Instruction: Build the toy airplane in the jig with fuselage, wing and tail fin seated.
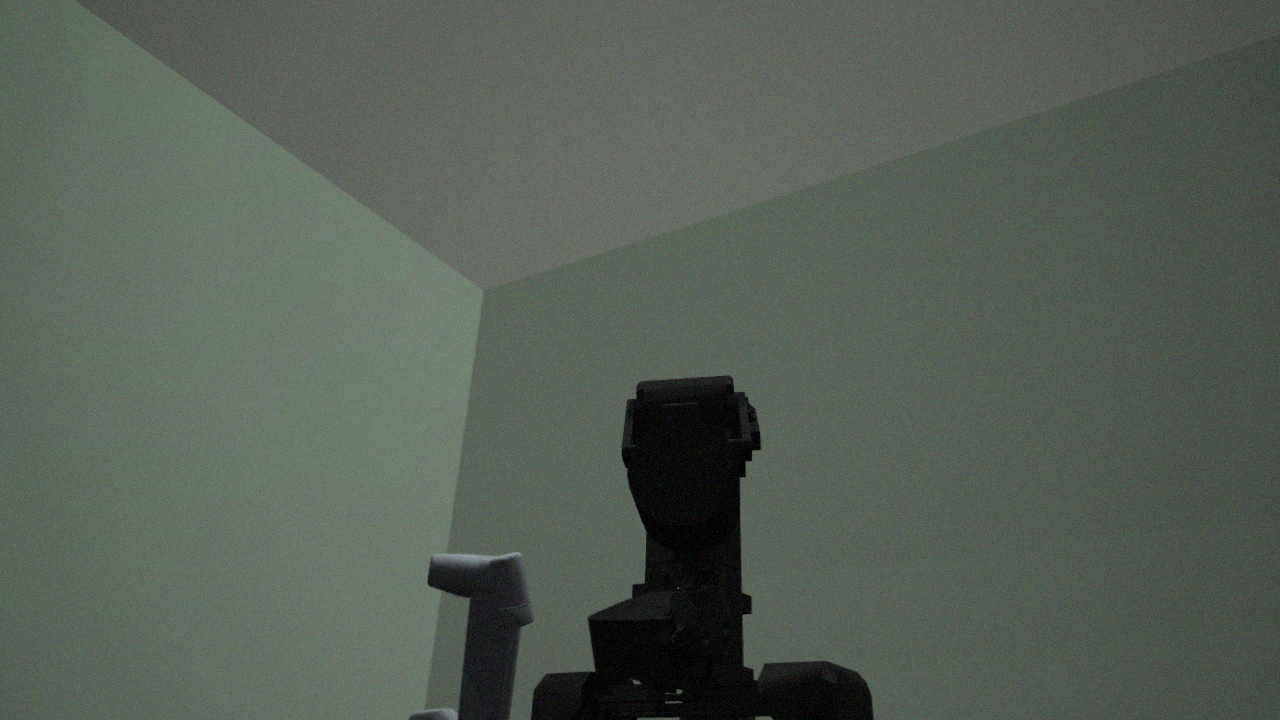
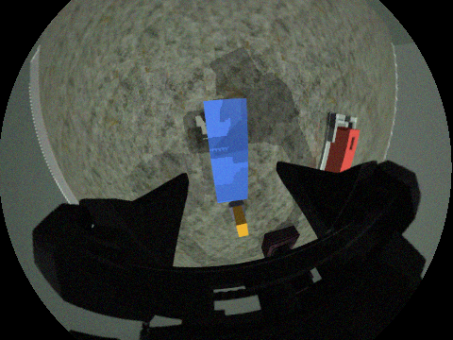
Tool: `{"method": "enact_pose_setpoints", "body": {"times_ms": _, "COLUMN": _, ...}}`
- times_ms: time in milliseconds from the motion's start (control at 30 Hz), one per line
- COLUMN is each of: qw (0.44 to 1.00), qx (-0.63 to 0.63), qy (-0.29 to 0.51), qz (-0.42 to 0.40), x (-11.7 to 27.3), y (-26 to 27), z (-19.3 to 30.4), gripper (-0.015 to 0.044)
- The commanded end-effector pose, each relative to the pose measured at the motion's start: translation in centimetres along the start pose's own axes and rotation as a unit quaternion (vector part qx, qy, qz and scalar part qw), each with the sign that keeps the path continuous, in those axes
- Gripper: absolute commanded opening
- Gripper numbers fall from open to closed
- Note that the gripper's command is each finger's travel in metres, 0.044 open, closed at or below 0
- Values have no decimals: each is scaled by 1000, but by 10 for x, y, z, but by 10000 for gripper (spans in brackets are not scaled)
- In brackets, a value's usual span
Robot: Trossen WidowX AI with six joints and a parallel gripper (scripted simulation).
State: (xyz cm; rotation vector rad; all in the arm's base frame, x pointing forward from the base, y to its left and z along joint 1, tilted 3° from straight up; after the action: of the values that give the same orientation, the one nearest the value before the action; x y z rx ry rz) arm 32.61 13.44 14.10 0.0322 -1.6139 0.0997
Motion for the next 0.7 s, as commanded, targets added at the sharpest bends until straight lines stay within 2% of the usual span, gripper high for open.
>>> {"method": "enact_pose_setpoints", "body": {"times_ms": 0, "qw": 1000, "qx": -1, "qy": -5, "qz": 1, "x": -9, "y": 0, "z": -1, "gripper": 440}}
{"method": "enact_pose_setpoints", "body": {"times_ms": 667, "qw": 1000, "qx": -1, "qy": -5, "qz": 1, "x": -38, "y": 0, "z": -2, "gripper": 440}}
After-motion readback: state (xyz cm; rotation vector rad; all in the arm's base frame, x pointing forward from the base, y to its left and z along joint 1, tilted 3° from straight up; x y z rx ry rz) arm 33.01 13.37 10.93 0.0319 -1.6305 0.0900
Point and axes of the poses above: the point midway between the two fingers, 35 mm back from their tips, its own x axis back along the fingers, its own y axis across the jaws, z = x × y, the point moved 6 cm from there along x, back along the fingers, and after that the axes turned 8 degrees about x, right-handed, at the moved point
